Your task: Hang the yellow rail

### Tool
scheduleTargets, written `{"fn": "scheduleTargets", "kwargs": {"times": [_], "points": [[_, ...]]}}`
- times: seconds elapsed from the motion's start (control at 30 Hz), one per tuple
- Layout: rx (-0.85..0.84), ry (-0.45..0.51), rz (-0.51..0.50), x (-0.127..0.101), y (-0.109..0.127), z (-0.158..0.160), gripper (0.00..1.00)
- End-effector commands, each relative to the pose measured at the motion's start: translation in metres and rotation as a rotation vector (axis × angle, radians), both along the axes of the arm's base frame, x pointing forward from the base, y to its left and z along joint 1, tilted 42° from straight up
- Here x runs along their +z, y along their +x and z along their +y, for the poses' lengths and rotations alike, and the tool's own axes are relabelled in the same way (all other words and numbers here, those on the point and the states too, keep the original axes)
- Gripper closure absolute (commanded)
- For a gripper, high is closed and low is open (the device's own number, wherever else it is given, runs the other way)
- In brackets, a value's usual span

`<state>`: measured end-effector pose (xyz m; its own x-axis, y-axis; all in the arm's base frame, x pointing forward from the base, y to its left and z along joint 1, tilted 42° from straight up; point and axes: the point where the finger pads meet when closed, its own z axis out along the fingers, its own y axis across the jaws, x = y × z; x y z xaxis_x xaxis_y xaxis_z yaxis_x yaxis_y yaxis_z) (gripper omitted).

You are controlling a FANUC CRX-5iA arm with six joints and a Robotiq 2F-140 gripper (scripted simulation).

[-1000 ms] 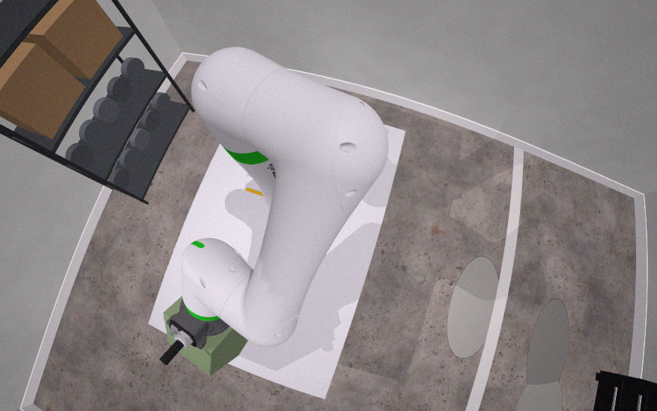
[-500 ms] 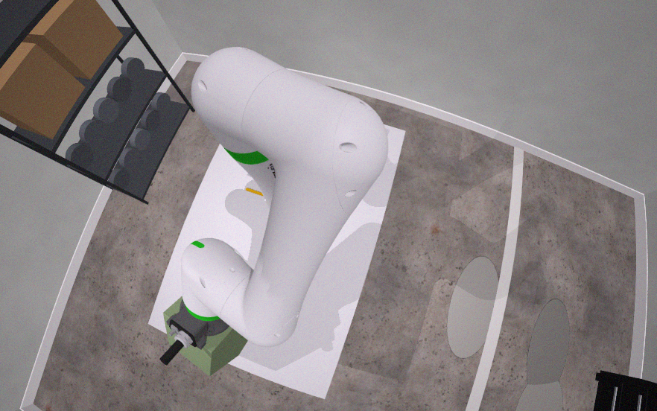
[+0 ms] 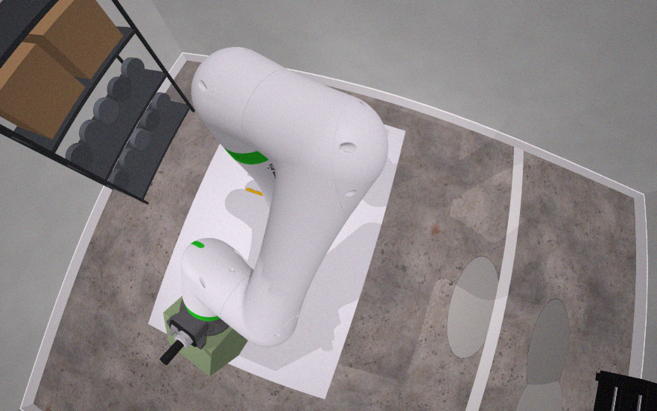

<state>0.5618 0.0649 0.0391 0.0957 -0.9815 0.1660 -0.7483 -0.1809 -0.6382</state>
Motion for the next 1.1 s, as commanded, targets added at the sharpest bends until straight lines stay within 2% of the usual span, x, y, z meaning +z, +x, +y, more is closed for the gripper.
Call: {"fn": "scheduleTargets", "kwargs": {"times": [0.0, 0.27, 0.3, 1.07], "points": [[0.023, 0.024, -0.019, -0.0002, 0.0000, -0.0004, 0.70], [0.023, 0.024, -0.019, -0.0002, 0.0000, -0.0004, 0.70], [0.000, 0.000, 0.000, 0.0001, 0.0000, 0.0000, 1.00], [0.000, 0.000, 0.000, 0.0002, 0.0000, 0.0000, 1.00]]}}
